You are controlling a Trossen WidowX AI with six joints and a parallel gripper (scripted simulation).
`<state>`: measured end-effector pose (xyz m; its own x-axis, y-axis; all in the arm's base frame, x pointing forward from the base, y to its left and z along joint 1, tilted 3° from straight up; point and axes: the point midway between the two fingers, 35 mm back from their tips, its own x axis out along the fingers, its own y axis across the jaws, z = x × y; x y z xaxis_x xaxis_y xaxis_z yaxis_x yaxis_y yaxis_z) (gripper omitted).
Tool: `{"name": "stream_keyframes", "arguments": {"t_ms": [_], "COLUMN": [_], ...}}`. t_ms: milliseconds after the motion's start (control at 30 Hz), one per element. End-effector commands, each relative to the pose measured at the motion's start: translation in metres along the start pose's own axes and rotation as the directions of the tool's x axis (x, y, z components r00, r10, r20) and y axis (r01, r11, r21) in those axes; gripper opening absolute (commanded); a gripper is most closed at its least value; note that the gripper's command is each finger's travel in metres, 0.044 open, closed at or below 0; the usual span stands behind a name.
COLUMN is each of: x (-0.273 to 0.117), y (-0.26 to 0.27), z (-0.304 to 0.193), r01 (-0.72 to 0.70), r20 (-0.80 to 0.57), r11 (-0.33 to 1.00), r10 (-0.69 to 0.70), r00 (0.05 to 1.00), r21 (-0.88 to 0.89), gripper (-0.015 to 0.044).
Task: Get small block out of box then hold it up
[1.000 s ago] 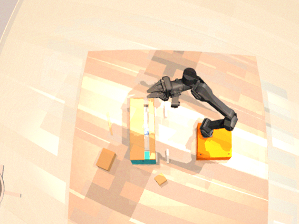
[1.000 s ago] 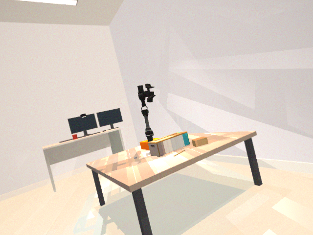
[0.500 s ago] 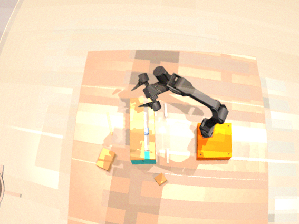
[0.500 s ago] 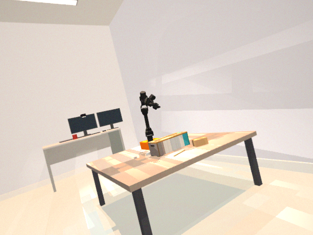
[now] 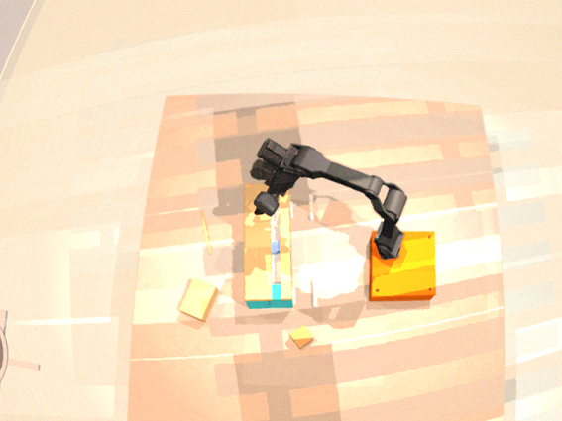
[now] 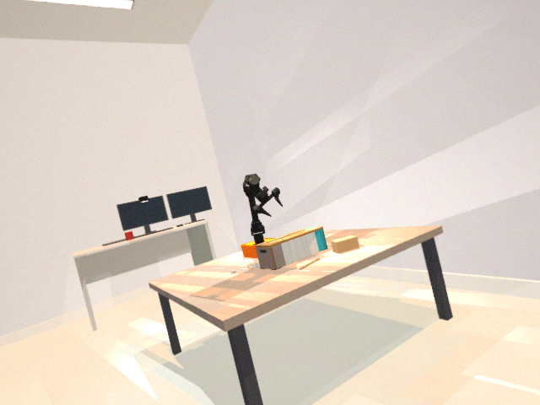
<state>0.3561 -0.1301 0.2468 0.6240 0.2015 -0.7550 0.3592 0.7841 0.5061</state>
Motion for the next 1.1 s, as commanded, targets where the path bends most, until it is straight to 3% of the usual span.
{"name": "stream_keyframes", "arguments": {"t_ms": [0, 233, 1067], "x": [0.045, 0.065, 0.079], "y": [-0.038, -0.061, -0.068], "z": [-0.050, -0.094, -0.102], "r01": [0.263, 0.556, 0.559], "r20": [-0.298, -0.536, -0.540], "r11": [0.787, 0.333, 0.325], "r10": [-0.105, -0.157, -0.157], "r00": [0.949, 0.829, 0.827], "r21": [0.559, 0.762, 0.762], "gripper": [0.0400, 0.0400, 0.0400]}}
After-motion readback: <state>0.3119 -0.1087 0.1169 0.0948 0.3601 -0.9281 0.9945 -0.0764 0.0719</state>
